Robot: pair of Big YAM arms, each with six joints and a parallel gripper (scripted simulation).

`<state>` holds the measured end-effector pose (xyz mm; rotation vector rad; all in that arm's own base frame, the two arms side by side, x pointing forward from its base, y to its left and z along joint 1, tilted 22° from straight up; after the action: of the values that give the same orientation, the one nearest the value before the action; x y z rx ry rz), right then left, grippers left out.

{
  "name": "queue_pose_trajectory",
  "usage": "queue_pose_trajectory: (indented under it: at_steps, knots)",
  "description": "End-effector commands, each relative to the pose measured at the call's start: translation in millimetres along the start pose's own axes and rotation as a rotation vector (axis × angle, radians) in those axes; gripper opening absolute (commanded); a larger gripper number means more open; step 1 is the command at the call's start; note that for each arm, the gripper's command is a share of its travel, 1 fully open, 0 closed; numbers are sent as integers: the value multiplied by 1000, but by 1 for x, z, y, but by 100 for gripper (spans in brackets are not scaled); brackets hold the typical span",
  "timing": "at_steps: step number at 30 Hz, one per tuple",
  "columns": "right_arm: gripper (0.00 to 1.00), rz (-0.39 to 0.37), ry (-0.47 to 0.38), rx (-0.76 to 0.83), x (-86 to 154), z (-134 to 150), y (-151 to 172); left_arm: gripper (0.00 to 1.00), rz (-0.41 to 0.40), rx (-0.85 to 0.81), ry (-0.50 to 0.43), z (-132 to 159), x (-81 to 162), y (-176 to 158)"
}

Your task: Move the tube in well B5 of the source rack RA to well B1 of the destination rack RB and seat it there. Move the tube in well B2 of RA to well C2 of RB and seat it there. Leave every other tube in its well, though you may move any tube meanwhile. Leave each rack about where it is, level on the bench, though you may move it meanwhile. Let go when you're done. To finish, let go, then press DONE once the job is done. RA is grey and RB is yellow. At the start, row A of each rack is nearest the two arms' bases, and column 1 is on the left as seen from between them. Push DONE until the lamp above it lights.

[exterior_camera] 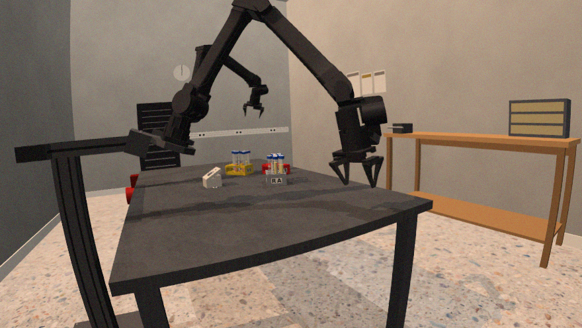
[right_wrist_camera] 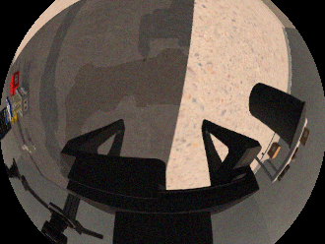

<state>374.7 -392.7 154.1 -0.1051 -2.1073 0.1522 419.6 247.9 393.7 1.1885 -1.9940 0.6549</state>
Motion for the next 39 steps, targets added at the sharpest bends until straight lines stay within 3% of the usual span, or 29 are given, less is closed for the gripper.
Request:
queue_pose_trajectory:
  at_steps: [1,17,18,20,32,34,35,37,39]
  knots:
    - [100,8,-7,2,4,-3,-2,100,6,5,-11,-3,5,1]
    - [100,8,-7,2,4,-3,-2,100,6,5,-11,-3,5,1]
    - [30,2,-10,-14,16,-20,-13,30,19,13,-32,-12,13,-2]
    - [30,-3,-11,-12,35,-34,-11,30,19,13,-32,-12,13,-2]
    - [30,0,-12,-9,91,-57,2,30,19,13,-32,-12,13,-2]
    - [30,0,-12,-9,91,-57,2,30,19,13,-32,-12,13,-2]
    - [30,-25,18,-27,76,-49,0,30,19,13,-32,-12,13,-2]
    - [30,0,-13,-7,105,-64,6,30,19,13,-32,-12,13,-2]
    - [30,0,-14,-7,115,-67,8,30,19,13,-32,-12,13,-2]
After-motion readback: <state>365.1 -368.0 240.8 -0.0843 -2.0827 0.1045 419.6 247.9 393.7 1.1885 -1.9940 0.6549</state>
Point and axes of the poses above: on each arm, the point where the finger pads meet when closed, its own x axis back along the fingers, its own y axis across the jaws, z = x × y, the point moved 10 cm from there along x, back along the fingers, and after that the axes turned 5 degrees about -x, right-handed, at the moved point
